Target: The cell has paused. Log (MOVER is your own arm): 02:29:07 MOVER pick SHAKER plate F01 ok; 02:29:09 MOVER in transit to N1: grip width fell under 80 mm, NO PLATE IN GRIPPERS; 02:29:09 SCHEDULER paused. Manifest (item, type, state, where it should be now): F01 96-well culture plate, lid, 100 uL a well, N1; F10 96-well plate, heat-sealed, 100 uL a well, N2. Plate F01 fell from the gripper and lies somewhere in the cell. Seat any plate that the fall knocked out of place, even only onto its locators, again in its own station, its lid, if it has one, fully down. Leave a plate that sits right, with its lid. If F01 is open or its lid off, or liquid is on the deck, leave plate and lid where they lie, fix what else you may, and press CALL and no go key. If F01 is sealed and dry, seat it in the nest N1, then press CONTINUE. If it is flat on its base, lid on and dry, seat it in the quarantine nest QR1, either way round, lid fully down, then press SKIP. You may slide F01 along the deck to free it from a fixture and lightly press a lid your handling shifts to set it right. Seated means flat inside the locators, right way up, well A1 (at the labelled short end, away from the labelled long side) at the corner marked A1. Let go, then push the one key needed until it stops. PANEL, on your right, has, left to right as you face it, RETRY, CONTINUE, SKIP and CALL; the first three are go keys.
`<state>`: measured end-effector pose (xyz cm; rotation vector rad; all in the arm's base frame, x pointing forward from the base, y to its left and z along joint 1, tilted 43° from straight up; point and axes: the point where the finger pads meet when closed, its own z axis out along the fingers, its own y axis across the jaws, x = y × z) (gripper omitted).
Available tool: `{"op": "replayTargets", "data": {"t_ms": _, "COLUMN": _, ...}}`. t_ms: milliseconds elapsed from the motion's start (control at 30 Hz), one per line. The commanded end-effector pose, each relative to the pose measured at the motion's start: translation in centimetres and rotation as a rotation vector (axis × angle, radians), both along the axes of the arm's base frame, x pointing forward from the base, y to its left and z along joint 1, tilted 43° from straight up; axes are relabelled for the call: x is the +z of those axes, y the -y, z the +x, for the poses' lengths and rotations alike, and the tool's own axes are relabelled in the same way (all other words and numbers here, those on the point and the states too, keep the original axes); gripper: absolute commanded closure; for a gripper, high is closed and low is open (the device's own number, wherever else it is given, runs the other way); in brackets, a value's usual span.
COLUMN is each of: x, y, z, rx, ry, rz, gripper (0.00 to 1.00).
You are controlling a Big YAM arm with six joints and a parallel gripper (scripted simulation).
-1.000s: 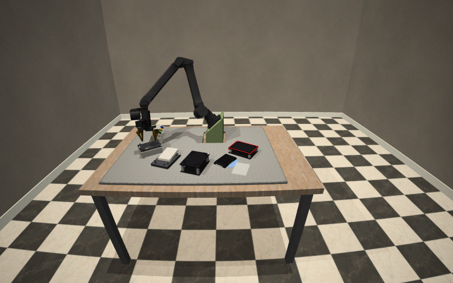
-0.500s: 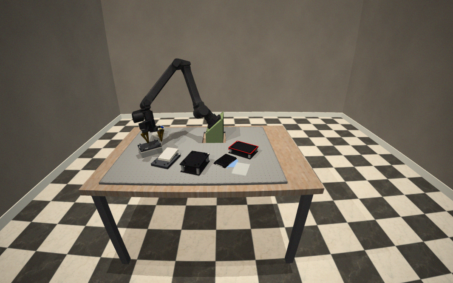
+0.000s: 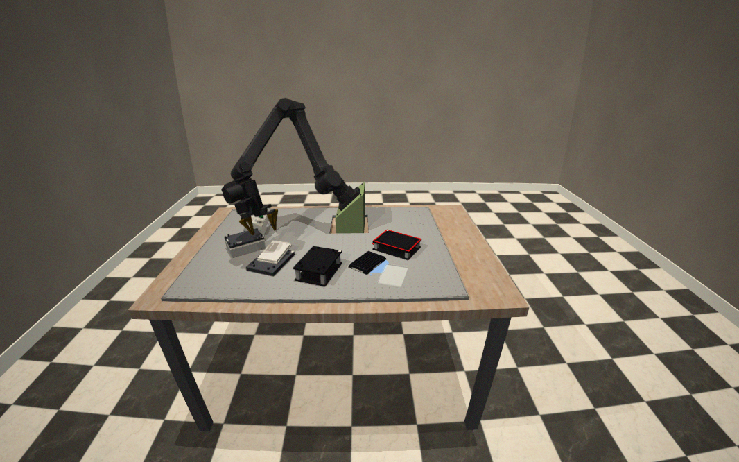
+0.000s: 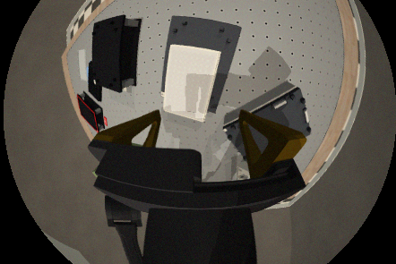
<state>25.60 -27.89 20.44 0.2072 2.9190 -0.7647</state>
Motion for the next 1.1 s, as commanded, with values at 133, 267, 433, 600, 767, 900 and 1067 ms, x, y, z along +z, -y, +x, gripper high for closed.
{"op": "replayTargets", "data": {"t_ms": 133, "x": -0.3, "y": -3.3, "z": 2.3, "rx": -0.021, "ry": 0.006, "rz": 0.019, "gripper": 0.00}}
{"op": "replayTargets", "data": {"t_ms": 267, "x": -0.2, "y": -4.8, "z": 3.4, "rx": -0.027, "ry": -0.007, "rz": 0.019, "gripper": 0.00}}
{"op": "replayTargets", "data": {"t_ms": 433, "x": -0.7, "y": -6.2, "z": 3.8, "rx": -0.033, "ry": -0.035, "rz": 0.020, "gripper": 0.00}}
{"op": "replayTargets", "data": {"t_ms": 600, "x": -1.6, "y": -8.6, "z": 4.3, "rx": -0.036, "ry": -0.062, "rz": 0.013, "gripper": 0.00}}
{"op": "replayTargets", "data": {"t_ms": 767, "x": -3.1, "y": -11.3, "z": 4.0, "rx": -0.038, "ry": -0.106, "rz": 0.004, "gripper": 0.00}}
{"op": "replayTargets", "data": {"t_ms": 900, "x": -3.7, "y": -13.0, "z": 3.1, "rx": -0.038, "ry": -0.108, "rz": 0.004, "gripper": 0.00}}
{"op": "replayTargets", "data": {"t_ms": 1067, "x": -4.9, "y": -14.9, "z": 3.2, "rx": -0.036, "ry": -0.156, "rz": -0.014, "gripper": 0.00}}
